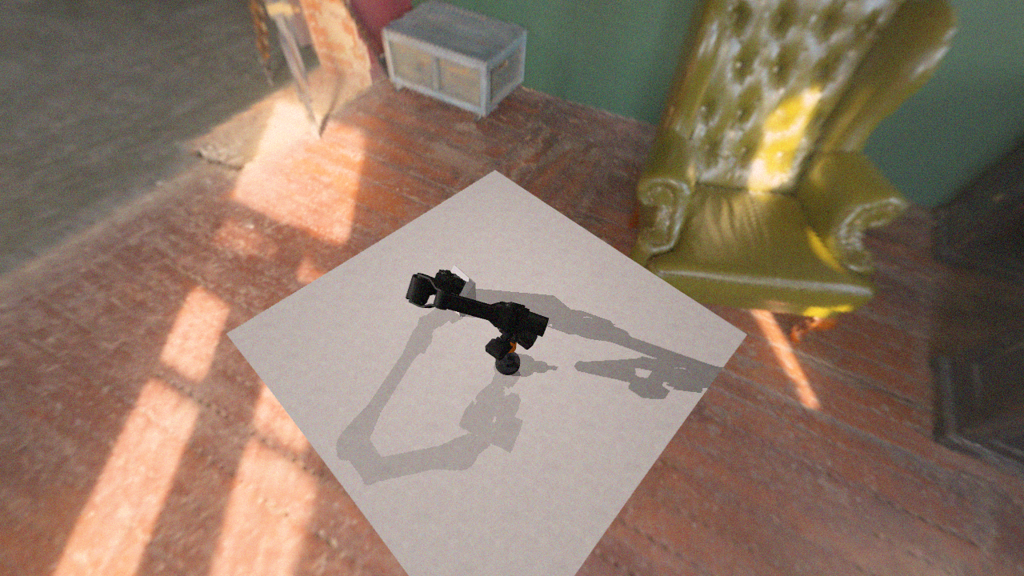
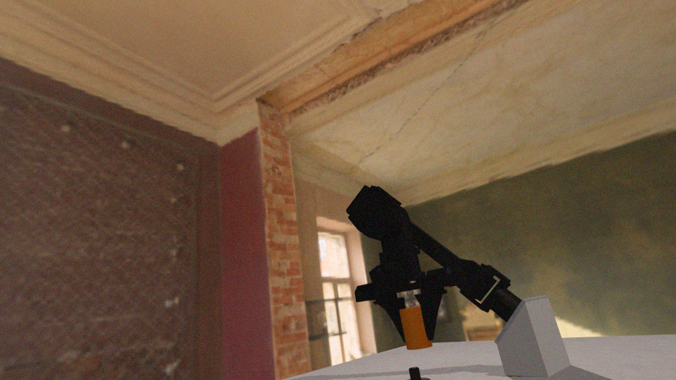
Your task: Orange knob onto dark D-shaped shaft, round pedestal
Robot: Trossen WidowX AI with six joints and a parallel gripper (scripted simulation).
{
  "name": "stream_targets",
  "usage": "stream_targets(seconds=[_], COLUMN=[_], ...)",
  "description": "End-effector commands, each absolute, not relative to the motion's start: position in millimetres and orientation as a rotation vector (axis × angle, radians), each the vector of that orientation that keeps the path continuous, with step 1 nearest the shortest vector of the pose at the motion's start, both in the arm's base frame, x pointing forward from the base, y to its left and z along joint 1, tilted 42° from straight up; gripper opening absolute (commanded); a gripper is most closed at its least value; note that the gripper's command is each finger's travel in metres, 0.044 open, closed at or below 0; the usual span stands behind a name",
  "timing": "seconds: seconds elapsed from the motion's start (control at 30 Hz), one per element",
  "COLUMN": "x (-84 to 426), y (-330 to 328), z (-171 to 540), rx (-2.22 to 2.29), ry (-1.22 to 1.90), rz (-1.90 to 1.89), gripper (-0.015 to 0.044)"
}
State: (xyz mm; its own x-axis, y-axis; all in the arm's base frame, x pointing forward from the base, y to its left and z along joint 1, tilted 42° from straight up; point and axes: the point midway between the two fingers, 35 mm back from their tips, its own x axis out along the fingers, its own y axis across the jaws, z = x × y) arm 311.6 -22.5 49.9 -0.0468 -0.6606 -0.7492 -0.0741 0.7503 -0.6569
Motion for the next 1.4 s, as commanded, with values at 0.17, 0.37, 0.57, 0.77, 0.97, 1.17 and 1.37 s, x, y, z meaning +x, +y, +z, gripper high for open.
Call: stream_targets(seconds=[0.17,0.37,0.57,0.77,0.97,1.17,1.37], x=[317.9,317.1,316.9,318.4,317.4,317.1,317.0], y=[-37.2,-49.2,-51.5,-50.9,-52.6,-52.8,-51.4], z=[54.5,41.3,39.1,39.6,38.3,38.9,42.7], rx=[-0.616,-0.617,-0.615,-0.614,-0.614,-0.614,-0.614], ry=[1.554,1.554,1.553,1.552,1.552,1.552,1.552], rz=[-0.535,-0.536,-0.537,-0.539,-0.539,-0.539,-0.539], gripper=[0.0000,0.0000,0.0000,0.0000,0.0000,0.0000,0.0000])
